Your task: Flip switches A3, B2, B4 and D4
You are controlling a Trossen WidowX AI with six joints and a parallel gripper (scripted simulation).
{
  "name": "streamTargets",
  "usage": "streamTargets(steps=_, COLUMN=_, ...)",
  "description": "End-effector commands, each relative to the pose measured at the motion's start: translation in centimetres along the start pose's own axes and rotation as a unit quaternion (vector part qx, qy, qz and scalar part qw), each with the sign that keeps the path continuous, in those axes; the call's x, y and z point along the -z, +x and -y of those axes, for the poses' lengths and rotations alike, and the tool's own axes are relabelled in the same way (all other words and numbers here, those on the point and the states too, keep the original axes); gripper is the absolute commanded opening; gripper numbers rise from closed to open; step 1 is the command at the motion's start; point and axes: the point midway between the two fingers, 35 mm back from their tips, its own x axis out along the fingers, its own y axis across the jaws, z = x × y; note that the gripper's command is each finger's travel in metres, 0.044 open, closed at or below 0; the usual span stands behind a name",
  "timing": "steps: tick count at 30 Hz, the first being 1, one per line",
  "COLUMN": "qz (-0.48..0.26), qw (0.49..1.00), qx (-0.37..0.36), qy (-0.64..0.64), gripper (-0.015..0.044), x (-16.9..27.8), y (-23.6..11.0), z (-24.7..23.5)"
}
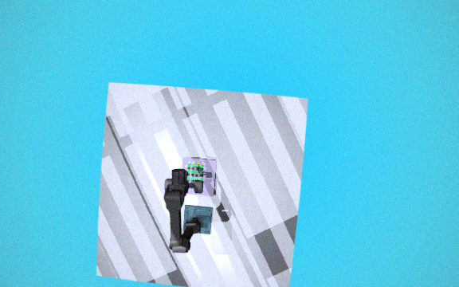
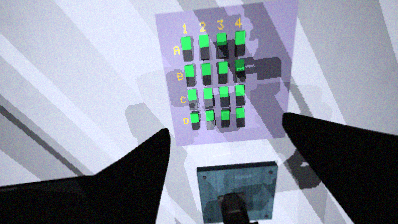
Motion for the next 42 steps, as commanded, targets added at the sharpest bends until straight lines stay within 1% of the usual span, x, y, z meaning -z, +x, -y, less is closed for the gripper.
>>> streamTargets(steps=1, qz=-0.001, qw=1.000, qx=0.000, qy=0.001, gripper=0.0374, x=-0.2, y=0.3, z=0.1)
streamTargets(steps=3, qz=-0.009, qw=1.000, qx=0.003, qy=0.006, gripper=0.0321, x=-1.6, y=2.6, z=0.6)
streamTargets(steps=5, qz=-0.022, qw=1.000, qx=0.006, qy=0.014, gripper=0.0269, x=-3.4, y=6.6, z=1.7)
streamTargets(steps=7, qz=-0.031, qw=0.999, qx=0.008, qy=0.018, gripper=0.0216, x=-4.3, y=9.1, z=2.4)
streamTargets(steps=15, qz=-0.032, qw=0.999, qx=0.008, qy=0.019, gripper=0.0006, x=-4.4, y=9.5, z=2.5)
streamTargets(steps=17, qz=-0.030, qw=0.999, qx=0.008, qy=0.019, gripper=0.0000, x=-4.3, y=10.0, z=2.5)
streamTargets(steps=21, qz=-0.019, qw=1.000, qx=0.008, qy=0.019, gripper=0.0000, x=-4.1, y=12.8, z=2.5)
streamTargets(steps=42, qz=-0.019, qw=1.000, qx=0.008, qy=0.019, gripper=0.0000, x=-3.9, y=15.4, z=2.5)
